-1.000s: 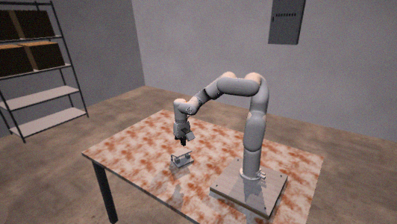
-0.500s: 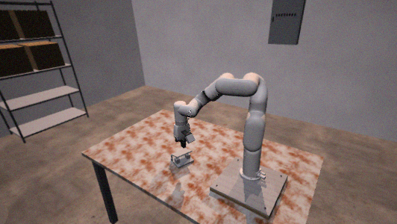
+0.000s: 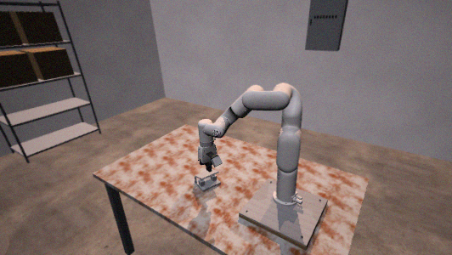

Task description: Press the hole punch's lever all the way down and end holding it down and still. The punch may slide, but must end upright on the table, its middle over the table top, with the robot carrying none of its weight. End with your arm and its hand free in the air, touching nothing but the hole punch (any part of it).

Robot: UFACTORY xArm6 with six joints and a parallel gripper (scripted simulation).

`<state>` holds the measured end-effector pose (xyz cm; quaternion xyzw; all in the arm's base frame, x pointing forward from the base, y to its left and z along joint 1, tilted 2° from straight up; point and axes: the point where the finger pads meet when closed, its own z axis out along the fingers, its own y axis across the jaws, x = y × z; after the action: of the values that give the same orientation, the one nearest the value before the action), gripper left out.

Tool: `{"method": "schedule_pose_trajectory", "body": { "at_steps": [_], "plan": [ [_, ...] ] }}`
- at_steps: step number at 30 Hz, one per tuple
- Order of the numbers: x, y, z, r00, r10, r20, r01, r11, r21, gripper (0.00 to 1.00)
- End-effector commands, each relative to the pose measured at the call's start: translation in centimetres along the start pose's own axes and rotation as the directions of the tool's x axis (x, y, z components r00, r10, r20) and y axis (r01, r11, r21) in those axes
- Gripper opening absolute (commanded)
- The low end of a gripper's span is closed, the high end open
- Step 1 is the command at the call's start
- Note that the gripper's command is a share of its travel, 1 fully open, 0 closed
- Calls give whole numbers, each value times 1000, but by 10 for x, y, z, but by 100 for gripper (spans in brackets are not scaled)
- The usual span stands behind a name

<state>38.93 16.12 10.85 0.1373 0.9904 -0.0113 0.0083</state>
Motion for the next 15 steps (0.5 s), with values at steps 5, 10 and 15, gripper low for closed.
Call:
{"method": "schedule_pose_trajectory", "body": {
  "at_steps": [5, 10, 15],
  "plan": [
    [-2, 1, 10, 1000, 0, 4, 0, 1000, -3, 0],
    [-2, 1, 15, 1000, 0, 4, 0, 1000, -3, 0],
    [-2, 1, 18, 1000, 0, 4, 0, 1000, -3, 0]
  ]
}}
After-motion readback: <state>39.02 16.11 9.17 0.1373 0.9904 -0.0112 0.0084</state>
